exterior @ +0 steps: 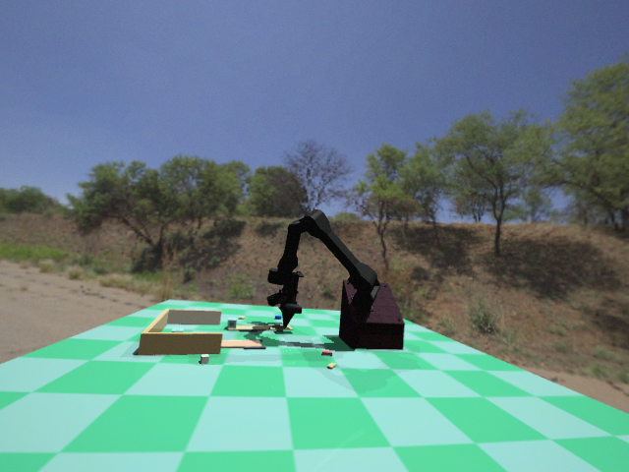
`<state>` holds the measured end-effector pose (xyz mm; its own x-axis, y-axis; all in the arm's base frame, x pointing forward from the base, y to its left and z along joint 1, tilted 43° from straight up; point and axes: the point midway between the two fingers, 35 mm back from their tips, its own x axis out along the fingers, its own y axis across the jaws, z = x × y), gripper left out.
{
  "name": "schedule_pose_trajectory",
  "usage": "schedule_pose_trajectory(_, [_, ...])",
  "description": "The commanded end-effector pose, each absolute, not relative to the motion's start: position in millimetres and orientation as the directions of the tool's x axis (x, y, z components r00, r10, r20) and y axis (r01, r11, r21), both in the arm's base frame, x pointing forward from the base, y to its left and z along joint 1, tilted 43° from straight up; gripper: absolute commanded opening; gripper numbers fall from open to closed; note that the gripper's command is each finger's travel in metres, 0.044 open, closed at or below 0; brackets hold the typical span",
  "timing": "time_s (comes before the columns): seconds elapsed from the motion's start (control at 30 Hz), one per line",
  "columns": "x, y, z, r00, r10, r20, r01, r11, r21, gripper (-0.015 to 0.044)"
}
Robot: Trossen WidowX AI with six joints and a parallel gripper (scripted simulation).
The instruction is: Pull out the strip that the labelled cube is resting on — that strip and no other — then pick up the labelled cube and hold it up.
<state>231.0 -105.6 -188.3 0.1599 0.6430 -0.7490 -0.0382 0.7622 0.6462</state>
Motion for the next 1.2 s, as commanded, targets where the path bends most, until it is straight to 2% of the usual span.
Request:
schedule_pose_trajectory(0.0, [222,-98,-190,0.128,0.653,-0.746,-0.032,0.755,0.655,0.0000])
schedule_pose_trajectory(0.2, [222,-98,-190,0.128,0.653,-0.746,-0.032,0.755,0.655,0.0000])
schedule_pose_trajectory(0.23, [231,-107,-187,0.158,0.643,-0.749,-0.038,0.762,0.646,0.0000])
schedule_pose_trajectory(0.37, [227,-133,-158,0.130,0.650,-0.749,-0.032,0.757,0.652,0.0000])
schedule_pose_trajectory(0.53, [226,-135,-156,0.128,0.651,-0.748,-0.032,0.757,0.653,0.0000])
schedule_pose_trajectory(0.7, [250,-135,-152,0.129,0.651,-0.748,0.079,0.745,0.662,0.0131])
schedule_pose_trajectory(1.07, [288,-139,-142,0.131,0.652,-0.747,0.080,0.744,0.663,0.0420])
schedule_pose_trajectory(1.1, [292,-140,-141,0.131,0.652,-0.747,0.080,0.744,0.663,0.0440])
schedule_pose_trajectory(1.17, [300,-141,-138,0.132,0.652,-0.747,0.079,0.744,0.663,0.0440])
